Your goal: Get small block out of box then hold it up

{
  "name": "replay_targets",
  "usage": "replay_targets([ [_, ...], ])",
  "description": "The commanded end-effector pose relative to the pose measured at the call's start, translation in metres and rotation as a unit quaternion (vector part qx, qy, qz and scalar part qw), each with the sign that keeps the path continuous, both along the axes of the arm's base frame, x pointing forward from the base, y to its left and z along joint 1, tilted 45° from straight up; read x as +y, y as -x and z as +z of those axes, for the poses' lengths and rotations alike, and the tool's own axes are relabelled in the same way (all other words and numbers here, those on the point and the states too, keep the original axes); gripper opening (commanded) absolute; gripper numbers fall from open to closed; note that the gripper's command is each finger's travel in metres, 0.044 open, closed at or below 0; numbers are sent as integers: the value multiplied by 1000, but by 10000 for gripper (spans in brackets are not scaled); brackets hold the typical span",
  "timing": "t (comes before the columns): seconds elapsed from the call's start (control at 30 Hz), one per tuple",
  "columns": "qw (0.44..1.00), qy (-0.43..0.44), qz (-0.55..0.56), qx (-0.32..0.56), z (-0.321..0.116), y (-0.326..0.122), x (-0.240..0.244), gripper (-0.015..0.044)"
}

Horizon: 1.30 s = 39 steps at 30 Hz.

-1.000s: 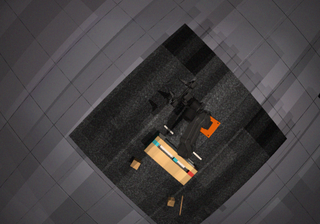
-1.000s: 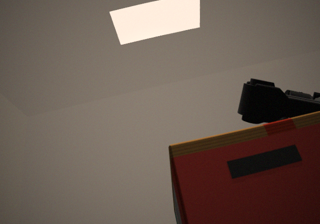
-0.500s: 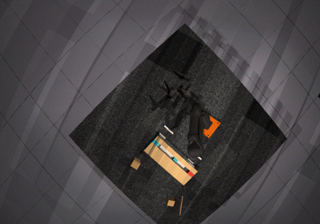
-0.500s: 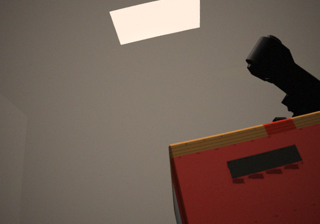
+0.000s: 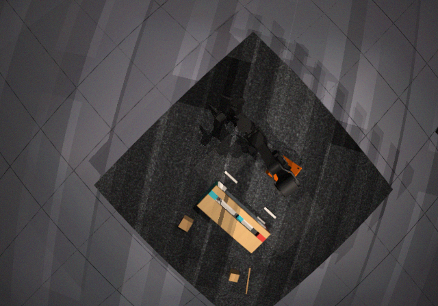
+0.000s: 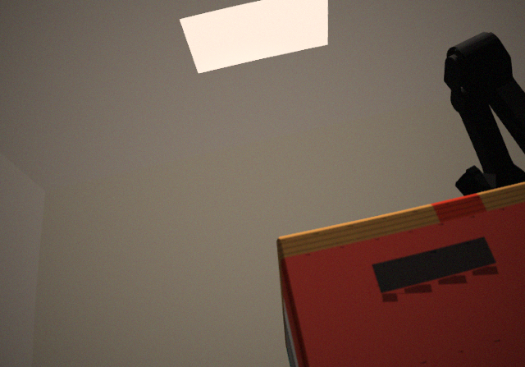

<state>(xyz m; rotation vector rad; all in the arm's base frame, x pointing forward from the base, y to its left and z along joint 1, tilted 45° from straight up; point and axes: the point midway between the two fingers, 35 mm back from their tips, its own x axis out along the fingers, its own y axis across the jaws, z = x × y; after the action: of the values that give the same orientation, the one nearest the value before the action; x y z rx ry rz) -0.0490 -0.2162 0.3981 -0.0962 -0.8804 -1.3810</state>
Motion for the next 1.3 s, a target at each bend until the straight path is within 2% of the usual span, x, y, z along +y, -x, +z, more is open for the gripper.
replay_targets([
  [0.0,999,-36,29,-6,-3,-14,-23,400],
  [0.37,977,-159,138,18,-23,-99,-82,400],
  [0.67,937,-253,223,93,-50,-199,-97,400],
  [0.93,880,-321,290,198,-84,-296,-76,400],
  [1.27,771,-381,339,382,-152,-396,-8,400],
])
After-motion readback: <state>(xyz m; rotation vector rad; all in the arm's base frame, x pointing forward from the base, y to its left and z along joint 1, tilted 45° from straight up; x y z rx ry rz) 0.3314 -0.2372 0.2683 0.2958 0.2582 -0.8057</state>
